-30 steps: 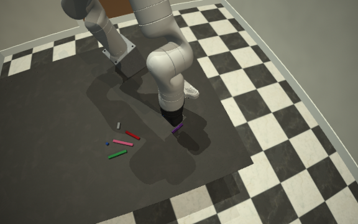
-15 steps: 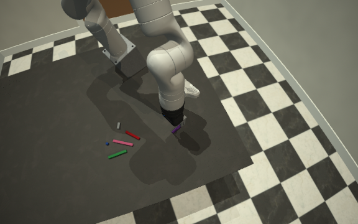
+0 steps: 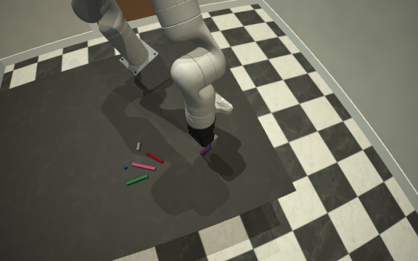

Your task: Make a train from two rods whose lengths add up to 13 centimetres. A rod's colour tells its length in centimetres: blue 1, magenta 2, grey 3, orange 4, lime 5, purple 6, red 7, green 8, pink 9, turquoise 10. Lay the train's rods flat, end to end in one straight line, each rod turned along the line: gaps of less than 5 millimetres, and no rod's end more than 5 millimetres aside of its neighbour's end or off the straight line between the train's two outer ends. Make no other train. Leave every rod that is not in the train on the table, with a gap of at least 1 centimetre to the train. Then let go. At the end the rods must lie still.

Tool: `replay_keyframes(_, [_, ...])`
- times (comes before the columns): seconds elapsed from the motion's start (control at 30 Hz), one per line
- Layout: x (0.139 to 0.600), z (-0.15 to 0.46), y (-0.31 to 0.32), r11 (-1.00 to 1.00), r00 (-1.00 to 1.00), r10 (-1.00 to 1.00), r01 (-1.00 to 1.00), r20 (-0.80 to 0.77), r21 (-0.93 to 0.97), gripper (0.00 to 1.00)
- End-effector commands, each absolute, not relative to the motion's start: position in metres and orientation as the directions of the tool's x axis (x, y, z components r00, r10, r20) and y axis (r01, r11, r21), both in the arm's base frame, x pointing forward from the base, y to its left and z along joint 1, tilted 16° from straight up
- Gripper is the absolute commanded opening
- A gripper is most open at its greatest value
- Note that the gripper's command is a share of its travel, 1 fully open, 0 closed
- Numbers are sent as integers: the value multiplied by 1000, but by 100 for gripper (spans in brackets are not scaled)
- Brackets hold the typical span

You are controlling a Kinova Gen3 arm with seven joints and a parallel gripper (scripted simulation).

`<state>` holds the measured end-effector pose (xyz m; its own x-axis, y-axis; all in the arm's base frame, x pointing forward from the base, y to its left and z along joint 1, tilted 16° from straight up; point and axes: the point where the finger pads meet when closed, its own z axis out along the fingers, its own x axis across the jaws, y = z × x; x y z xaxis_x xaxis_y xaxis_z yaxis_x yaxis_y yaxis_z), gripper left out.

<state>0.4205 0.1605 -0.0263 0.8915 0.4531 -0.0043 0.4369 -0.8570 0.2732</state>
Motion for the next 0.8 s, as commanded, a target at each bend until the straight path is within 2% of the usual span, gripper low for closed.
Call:
replay_keyframes(0.0, [421, -26, 159, -852, 887, 462, 446, -7, 273, 100])
replay_keyframes(0.37, [416, -25, 141, -780, 818, 572, 564, -55, 271, 100])
replay_keyframes(0.77, [407, -23, 103, -561, 601, 784, 793, -154, 237, 100])
